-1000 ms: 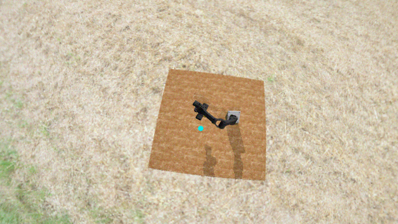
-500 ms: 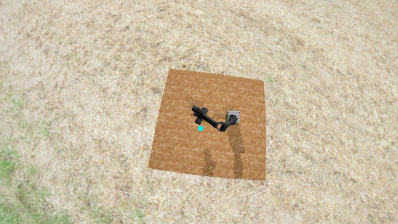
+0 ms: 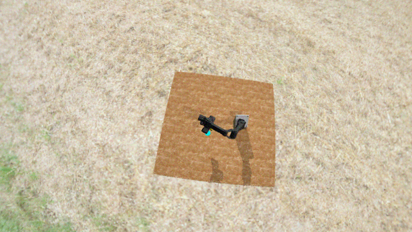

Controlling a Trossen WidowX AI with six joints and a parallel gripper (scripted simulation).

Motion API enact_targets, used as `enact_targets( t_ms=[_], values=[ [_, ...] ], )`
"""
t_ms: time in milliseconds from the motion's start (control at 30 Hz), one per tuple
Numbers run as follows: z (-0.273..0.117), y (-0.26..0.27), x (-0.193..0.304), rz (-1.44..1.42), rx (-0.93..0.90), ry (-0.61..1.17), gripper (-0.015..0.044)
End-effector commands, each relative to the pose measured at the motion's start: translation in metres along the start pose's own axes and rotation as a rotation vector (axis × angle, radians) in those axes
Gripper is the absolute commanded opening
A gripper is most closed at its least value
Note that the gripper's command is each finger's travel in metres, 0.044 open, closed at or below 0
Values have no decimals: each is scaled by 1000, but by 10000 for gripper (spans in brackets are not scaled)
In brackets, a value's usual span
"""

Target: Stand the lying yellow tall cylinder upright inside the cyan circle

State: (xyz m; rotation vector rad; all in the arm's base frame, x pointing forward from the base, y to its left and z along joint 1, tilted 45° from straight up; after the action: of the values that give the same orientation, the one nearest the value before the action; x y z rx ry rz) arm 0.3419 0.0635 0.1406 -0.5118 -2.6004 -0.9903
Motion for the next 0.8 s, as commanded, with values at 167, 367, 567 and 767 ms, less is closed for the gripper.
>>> enact_targets(
  t_ms=[167,367,567,767],
  values=[
    [1,11,11,7,-1,2,105],
    [6,10,12,-4,31,-24,105],
    [11,9,13,-13,61,-50,105],
    [16,8,14,-23,90,-79,105]
  ],
)
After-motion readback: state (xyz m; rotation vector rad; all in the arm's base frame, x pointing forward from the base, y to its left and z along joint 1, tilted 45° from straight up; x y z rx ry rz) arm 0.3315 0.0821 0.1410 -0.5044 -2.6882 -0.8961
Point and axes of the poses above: the point midway between the two fingers, 35 mm back from their tips, its own z axis out along the fingers, its own y axis across the jaws, x = y × z, the point moved 6 cm from there along -z, back along the fingers, and after that the axes turned 10 degrees about z, right-handed, at the moved point
